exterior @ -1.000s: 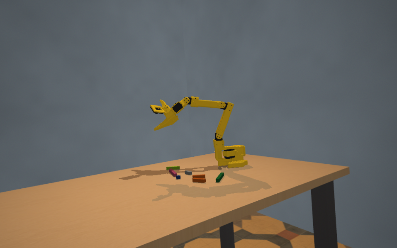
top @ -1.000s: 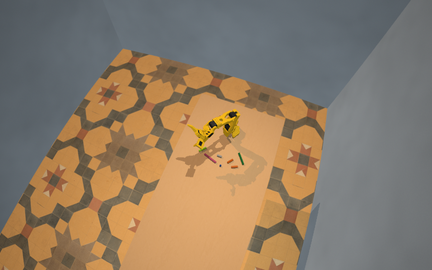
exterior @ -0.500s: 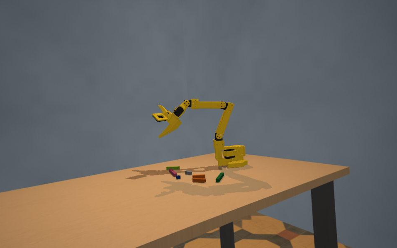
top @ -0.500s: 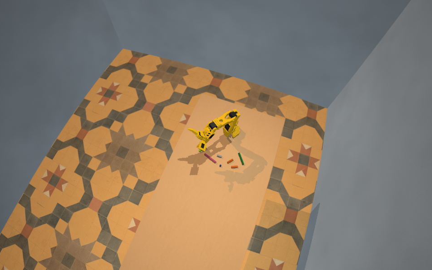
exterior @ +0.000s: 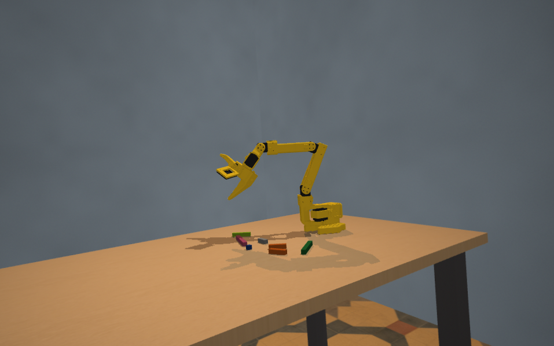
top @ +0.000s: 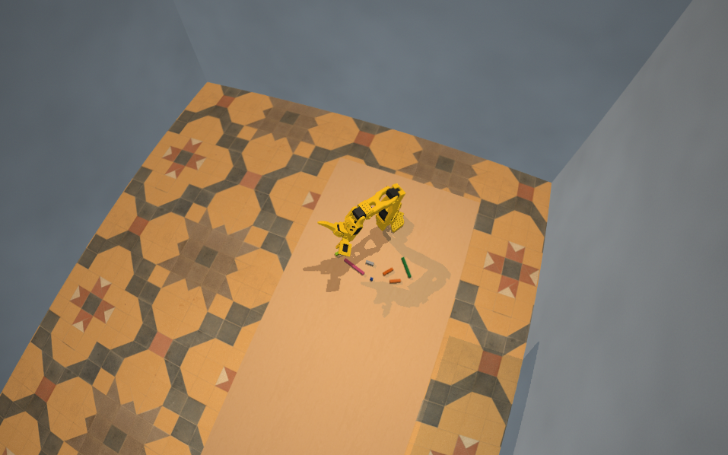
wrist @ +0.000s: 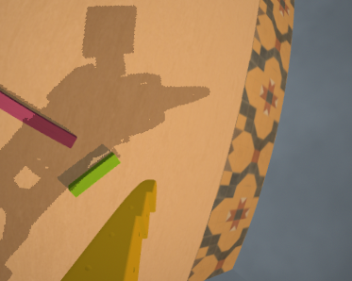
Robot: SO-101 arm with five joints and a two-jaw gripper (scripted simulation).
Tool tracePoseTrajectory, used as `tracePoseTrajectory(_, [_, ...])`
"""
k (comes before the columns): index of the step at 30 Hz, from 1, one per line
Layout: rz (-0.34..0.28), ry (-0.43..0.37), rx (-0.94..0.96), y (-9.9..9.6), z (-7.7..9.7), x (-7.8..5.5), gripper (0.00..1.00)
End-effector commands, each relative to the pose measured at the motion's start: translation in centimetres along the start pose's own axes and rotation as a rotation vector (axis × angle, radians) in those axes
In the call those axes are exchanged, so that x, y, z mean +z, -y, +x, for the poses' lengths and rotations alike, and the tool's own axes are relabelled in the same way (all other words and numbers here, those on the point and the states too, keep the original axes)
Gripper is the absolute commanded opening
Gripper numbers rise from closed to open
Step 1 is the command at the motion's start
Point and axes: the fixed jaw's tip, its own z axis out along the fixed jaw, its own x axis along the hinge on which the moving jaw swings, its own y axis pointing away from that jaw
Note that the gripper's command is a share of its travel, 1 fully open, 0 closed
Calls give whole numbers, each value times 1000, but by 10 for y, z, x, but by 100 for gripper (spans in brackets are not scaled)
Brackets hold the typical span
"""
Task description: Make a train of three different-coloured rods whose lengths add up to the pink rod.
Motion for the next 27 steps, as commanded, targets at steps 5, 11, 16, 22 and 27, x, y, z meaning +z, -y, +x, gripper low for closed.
tracePoseTrajectory(5, [14,9,-56,1,0,-8,100])
tracePoseTrajectory(11, [-46,-26,-66,-10,7,-1,100])
tracePoseTrajectory(16, [-63,-35,-96,-14,10,-2,100])
tracePoseTrajectory(22, [-85,-45,-132,-19,13,-4,100])
tracePoseTrajectory(27, [-139,-75,-135,-29,19,1,100])
